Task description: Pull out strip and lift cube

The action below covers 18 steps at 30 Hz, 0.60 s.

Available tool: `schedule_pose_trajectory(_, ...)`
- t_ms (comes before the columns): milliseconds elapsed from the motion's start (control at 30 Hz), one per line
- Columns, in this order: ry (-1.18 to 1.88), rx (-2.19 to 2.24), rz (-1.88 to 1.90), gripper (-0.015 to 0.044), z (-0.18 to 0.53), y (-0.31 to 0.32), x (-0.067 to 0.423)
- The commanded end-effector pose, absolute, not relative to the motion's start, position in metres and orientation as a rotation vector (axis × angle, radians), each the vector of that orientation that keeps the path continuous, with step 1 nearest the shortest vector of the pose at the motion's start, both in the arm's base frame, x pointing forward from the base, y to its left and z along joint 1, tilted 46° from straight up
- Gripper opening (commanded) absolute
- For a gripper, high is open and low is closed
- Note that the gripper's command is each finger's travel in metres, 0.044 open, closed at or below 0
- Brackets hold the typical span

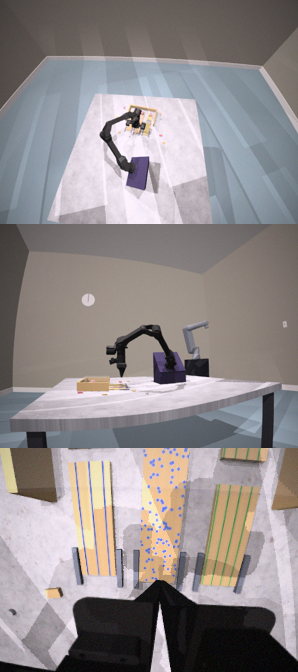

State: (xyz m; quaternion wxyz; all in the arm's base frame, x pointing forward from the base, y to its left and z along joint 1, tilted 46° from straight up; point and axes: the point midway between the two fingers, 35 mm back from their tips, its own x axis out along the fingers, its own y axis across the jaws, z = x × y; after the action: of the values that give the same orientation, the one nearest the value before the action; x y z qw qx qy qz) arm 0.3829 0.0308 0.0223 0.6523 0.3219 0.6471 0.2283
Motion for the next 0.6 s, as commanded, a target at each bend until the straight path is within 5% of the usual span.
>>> schedule_pose_trajectory(0,1.477,0.732,0.515,0.0,0.016,0.036,0.383)
schedule_pose_trajectory(567,1.476,0.733,0.516,0.0,-0.004,0.056,0.385)
